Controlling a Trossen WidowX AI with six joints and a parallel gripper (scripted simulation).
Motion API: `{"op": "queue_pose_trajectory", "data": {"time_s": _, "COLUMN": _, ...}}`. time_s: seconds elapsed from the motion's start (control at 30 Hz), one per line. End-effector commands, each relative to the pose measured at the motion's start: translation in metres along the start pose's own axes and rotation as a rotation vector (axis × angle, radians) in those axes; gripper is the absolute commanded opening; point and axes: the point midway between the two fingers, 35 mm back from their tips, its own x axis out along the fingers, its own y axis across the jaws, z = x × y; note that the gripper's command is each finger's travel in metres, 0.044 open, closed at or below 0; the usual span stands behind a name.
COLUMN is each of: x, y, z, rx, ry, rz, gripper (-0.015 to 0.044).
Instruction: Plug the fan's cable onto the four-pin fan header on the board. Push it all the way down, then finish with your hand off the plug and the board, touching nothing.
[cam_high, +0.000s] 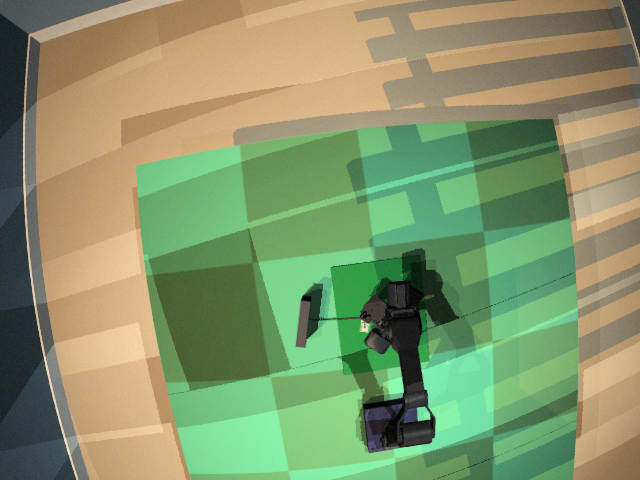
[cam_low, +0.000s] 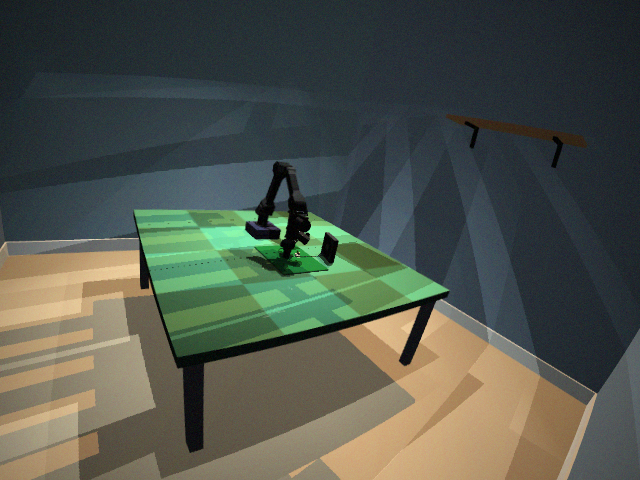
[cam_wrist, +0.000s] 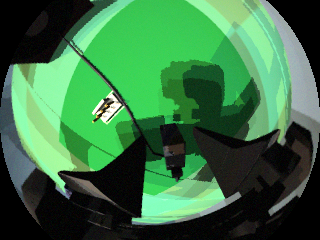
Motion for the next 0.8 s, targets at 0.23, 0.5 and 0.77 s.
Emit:
{"op": "queue_pose_trajectory", "data": {"time_s": 0.23, "x": 0.0, "y": 0.0, "z": 0.0, "rx": 0.0, "ry": 0.0, "rz": 0.0, "gripper": 0.0}}
{"op": "queue_pose_trajectory", "data": {"time_s": 0.5, "x": -0.05, "y": 0.0, "z": 0.0, "rx": 0.005, "ry": 0.004, "rz": -0.003, "gripper": 0.0}}
{"op": "queue_pose_trajectory", "data": {"time_s": 0.77, "x": -0.049, "y": 0.004, "z": 0.005, "rx": 0.092, "ry": 0.003, "rz": -0.003, "gripper": 0.0}}
